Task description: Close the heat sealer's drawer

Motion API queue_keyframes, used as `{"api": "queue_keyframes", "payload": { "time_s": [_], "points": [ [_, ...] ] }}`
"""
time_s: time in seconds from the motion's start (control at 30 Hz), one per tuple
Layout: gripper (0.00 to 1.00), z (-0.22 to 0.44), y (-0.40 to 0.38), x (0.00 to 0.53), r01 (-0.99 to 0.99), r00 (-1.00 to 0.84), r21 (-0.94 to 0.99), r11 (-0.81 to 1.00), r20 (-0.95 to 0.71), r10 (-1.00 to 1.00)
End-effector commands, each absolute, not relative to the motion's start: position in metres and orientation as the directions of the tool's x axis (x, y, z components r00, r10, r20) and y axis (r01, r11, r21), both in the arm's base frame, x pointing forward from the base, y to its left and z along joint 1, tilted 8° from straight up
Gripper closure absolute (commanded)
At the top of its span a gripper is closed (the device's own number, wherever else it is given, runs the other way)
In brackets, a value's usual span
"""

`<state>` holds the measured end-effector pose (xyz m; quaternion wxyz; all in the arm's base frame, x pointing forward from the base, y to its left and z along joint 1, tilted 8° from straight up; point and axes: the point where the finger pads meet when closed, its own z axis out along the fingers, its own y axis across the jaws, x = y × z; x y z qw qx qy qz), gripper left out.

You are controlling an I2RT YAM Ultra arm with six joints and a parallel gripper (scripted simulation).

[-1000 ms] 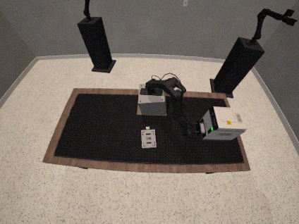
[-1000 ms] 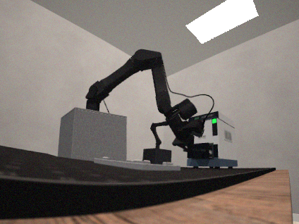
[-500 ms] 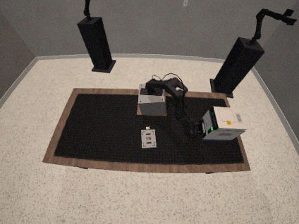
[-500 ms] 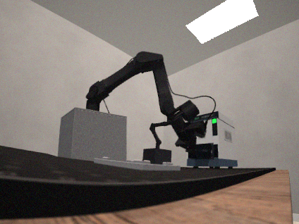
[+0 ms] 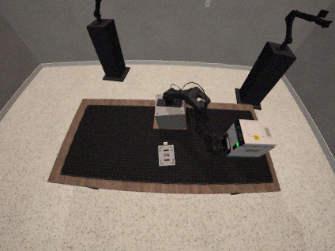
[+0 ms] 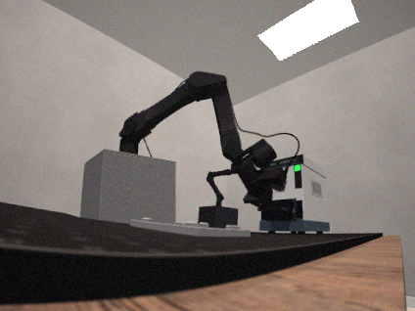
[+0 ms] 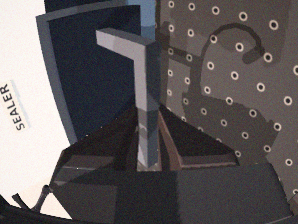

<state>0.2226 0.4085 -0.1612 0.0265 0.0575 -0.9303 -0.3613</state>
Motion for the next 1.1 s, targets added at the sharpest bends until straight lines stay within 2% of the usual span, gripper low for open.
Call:
{"api": "queue_keyframes", "payload": {
  "time_s": [0.0,1.07],
  "points": [
    [1.00,-0.1459,0.4222,0.2375,-0.108,-0.993,0.689,0.717,-0.038,-0.113],
    [1.00,-0.1553,0.4222,0.2298,-0.102,-0.993,0.679,0.727,-0.020,-0.120]
  ]
}}
